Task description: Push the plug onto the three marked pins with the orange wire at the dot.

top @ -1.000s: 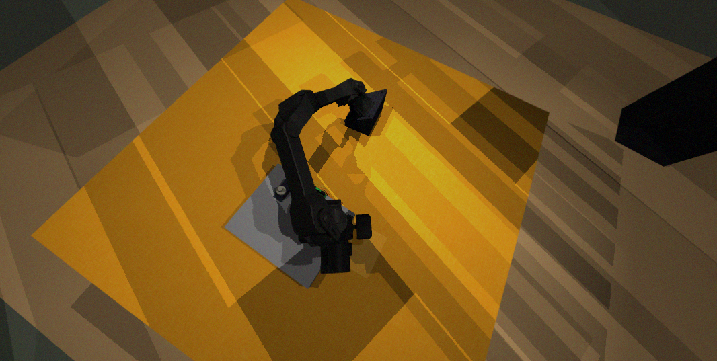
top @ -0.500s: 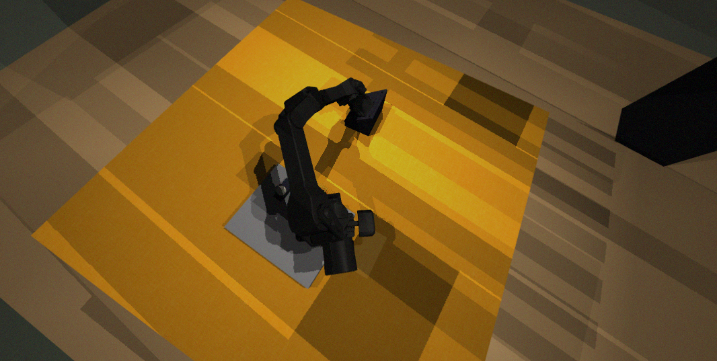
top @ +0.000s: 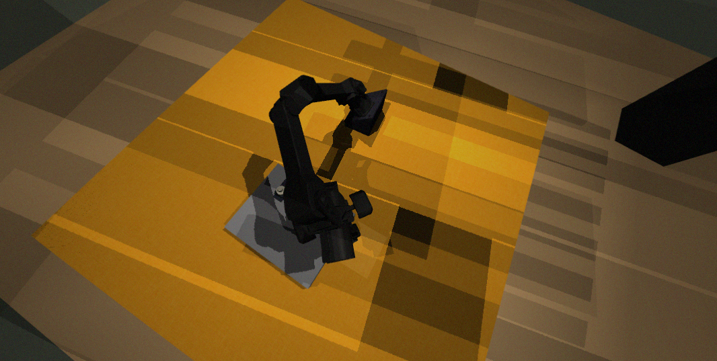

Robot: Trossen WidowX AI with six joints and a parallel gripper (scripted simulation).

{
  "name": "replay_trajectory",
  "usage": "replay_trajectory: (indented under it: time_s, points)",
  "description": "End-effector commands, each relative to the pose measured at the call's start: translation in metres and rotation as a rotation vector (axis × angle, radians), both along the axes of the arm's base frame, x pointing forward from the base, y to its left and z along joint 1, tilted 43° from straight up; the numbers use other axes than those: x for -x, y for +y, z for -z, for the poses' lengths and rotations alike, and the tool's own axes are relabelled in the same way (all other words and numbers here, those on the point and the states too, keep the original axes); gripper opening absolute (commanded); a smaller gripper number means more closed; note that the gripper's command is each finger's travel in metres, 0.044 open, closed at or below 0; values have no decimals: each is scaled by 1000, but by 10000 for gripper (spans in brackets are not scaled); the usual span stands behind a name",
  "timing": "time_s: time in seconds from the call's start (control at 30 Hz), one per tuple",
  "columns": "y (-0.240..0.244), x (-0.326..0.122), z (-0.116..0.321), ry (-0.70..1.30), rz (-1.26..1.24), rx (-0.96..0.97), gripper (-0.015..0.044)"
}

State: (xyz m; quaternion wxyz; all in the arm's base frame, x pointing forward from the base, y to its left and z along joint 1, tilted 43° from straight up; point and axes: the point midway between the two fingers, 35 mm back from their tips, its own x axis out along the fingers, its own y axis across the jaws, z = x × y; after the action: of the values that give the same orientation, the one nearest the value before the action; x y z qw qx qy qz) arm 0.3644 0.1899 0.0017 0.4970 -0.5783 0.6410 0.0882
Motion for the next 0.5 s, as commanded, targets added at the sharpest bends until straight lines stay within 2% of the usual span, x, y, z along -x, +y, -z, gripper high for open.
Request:
replay_trajectory:
  time_s: [0.0, 0.47]
  points:
    - [-5, 9, -6, 102, -111, 23, 0]
    - [-21, 36, -21, 423, -472, 102, 0]
